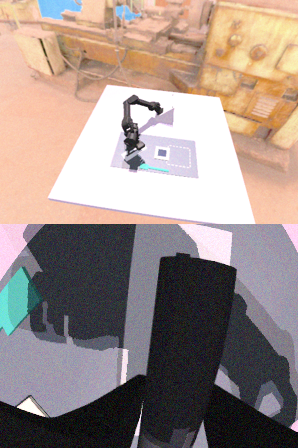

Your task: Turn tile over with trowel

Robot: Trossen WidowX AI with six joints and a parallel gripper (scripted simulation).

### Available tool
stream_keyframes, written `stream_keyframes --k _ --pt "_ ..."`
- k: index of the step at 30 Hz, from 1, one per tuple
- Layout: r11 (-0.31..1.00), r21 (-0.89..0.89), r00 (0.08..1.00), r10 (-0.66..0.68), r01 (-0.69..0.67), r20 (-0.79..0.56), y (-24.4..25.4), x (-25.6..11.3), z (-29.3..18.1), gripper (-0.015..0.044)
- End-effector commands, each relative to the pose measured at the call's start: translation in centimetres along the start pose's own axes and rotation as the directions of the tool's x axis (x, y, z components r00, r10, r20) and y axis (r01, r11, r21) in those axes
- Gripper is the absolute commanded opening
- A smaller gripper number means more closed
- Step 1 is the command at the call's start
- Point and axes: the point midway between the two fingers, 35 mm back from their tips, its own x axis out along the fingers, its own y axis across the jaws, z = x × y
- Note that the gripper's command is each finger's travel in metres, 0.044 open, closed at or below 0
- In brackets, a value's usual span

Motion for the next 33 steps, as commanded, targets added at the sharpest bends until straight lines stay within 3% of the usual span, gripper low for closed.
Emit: stream_keyframes --k 1,10,21,26,33 --pt "0.99 0.14 1.0 -0.001 0.001 0.0 -0.07 0.12 0.06 0.013" --pt "0.922 0.387 1.0 -0.001 0.001 0.0 -0.07 0.12 0.06 0.013" --pt "0.915 0.404 1.0 -0.001 0.001 0.0 -0.07 0.12 0.06 0.013" --pt "0.915 0.404 1.0 -0.001 0.001 0.0 -0.07 0.12 0.06 0.0261" --pt "0.915 0.404 1.0 -0.001 0.001 0.0 -0.07 0.12 0.06 0.027"
